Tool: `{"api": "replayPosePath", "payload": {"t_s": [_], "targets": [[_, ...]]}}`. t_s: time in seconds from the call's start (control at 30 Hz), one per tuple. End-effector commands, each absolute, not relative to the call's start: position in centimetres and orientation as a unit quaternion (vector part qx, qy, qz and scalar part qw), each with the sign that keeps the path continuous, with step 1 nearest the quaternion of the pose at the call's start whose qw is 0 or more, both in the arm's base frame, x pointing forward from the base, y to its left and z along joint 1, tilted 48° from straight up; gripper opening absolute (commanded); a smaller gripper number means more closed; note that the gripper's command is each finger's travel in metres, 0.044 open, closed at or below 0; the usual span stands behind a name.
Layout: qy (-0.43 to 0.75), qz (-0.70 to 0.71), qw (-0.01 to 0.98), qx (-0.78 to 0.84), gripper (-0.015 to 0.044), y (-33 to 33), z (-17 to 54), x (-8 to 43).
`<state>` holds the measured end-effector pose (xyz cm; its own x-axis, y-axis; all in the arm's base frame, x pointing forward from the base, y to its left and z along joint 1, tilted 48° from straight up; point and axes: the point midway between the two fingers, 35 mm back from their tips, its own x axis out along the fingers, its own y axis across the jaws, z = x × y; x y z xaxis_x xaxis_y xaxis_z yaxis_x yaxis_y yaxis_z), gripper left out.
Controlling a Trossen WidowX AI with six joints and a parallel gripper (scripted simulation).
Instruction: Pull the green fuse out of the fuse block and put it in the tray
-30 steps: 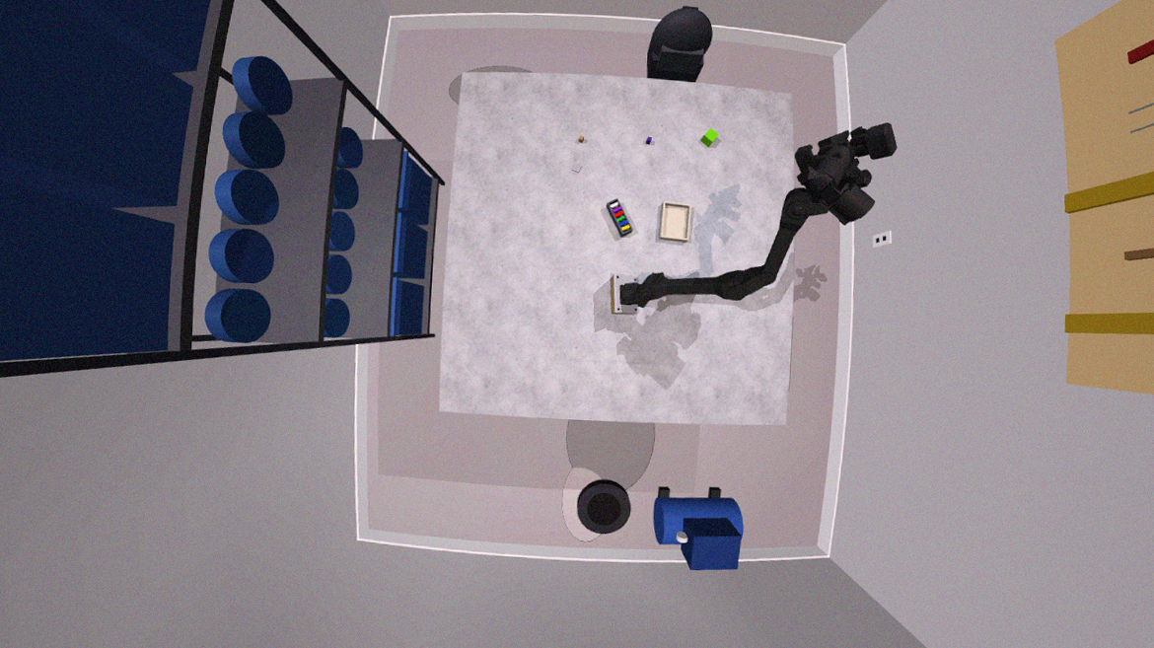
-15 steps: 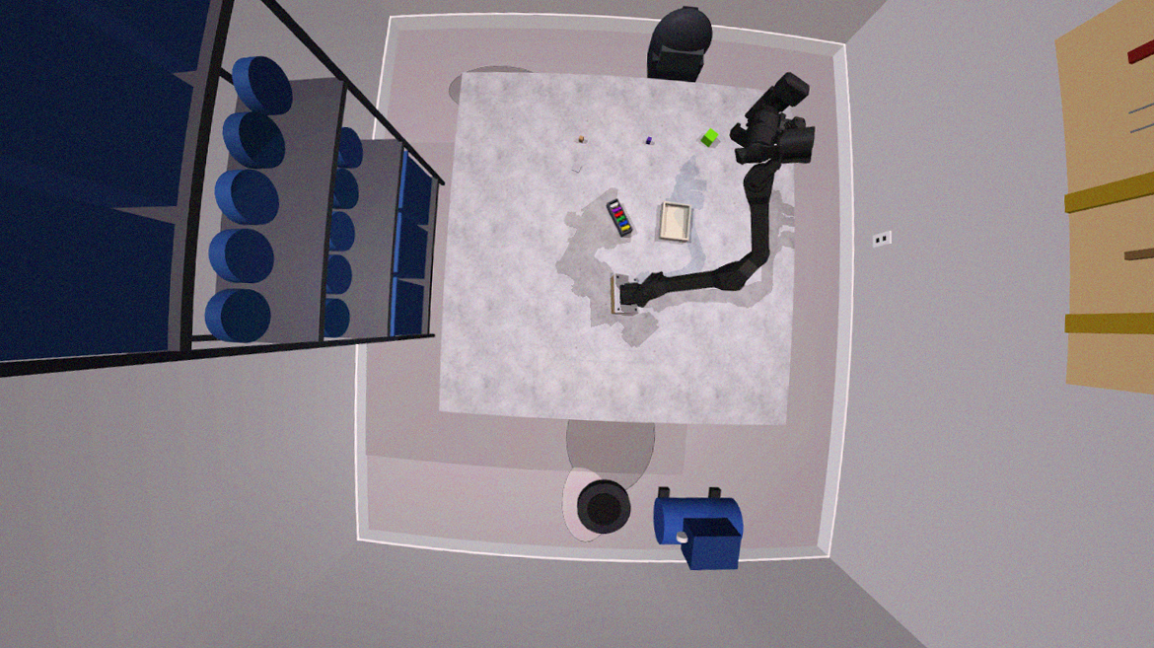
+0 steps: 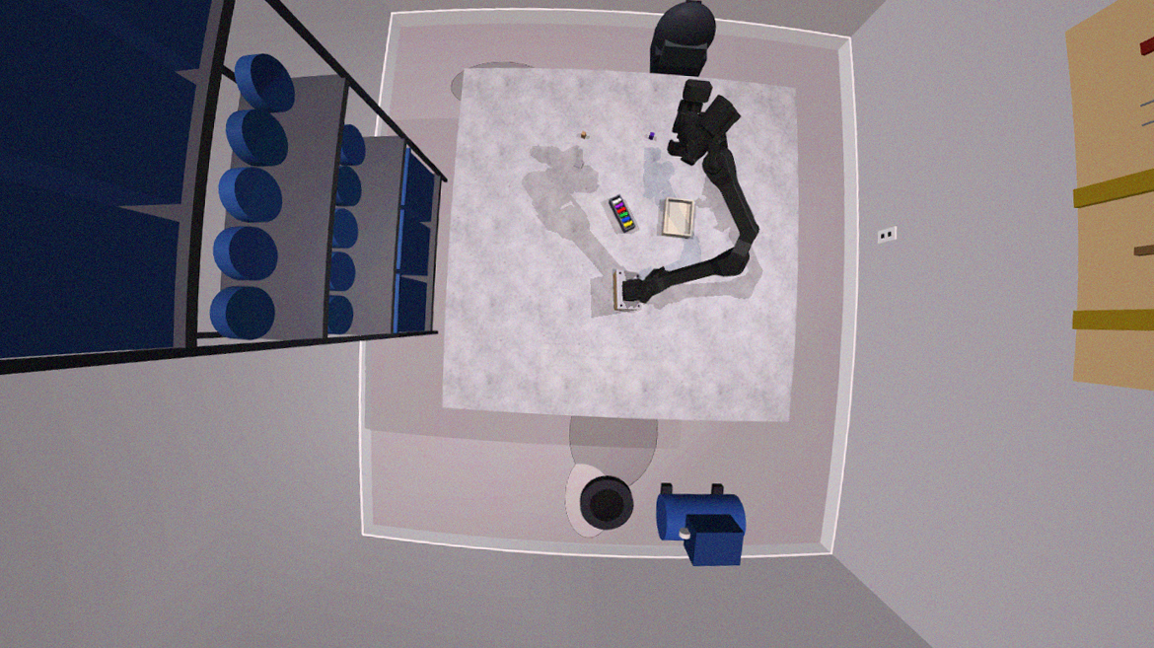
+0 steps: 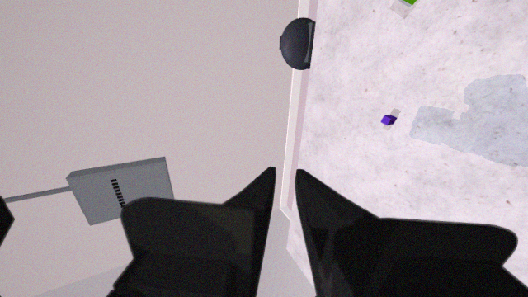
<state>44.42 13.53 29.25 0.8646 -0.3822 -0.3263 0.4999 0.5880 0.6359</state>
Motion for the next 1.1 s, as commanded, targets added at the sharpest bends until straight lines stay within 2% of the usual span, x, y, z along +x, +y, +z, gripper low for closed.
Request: {"api": "replayPosePath", "payload": {"t_s": [0.0, 0.33, 0.6, 1.07], "targets": [[0.159, -0.300, 0.876, 0.343, 0.0065, 12.8, 21.8, 43.2], [0.309, -0.444, 0.806, 0.239, 0.0065, 8.7, 8.7, 36.0], [0.384, -0.582, 0.707, 0.121, 0.0065, 3.8, 3.1, 27.1], [0.386, -0.585, 0.704, 0.118, 0.0065, 3.5, 2.9, 27.3]]}}
